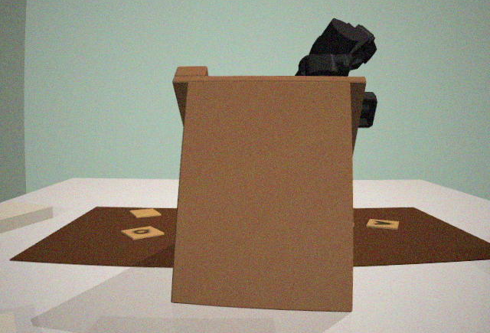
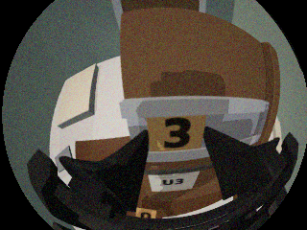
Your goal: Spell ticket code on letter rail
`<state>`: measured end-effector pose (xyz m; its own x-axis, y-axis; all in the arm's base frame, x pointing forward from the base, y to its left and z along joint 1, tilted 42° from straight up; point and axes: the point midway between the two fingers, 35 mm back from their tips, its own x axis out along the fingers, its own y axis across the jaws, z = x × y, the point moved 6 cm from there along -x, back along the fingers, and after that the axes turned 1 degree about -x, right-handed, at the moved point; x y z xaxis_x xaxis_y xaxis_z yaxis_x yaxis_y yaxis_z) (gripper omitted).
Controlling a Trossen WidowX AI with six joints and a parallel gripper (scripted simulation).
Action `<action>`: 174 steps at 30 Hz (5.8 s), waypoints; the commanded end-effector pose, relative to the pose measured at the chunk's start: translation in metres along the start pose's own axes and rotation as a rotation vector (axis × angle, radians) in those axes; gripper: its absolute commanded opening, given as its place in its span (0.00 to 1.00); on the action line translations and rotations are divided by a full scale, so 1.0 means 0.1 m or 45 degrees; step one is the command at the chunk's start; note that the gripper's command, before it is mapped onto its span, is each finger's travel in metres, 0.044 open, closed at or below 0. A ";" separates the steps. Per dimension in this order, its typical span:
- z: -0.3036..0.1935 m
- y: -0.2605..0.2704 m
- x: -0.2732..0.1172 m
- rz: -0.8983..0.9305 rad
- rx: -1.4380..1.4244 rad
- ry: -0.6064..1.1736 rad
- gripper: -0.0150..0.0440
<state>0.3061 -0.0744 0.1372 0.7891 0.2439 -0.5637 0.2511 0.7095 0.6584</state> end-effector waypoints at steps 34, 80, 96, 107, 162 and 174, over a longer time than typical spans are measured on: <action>-0.01 -0.30 0.01 -0.002 -0.001 0.006 0.25; -0.02 -0.65 0.01 -0.004 -0.002 0.006 0.25; -0.02 -0.77 0.01 -0.004 -0.003 0.006 0.25; -0.02 -0.85 0.01 -0.005 -0.003 0.006 0.25; 0.00 -0.99 -0.16 -0.006 -0.004 0.007 0.75; -0.03 -1.02 -0.22 -0.007 -0.004 0.007 0.75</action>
<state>0.2638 -0.1494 0.0792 0.7818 0.2438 -0.5739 0.2592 0.7100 0.6548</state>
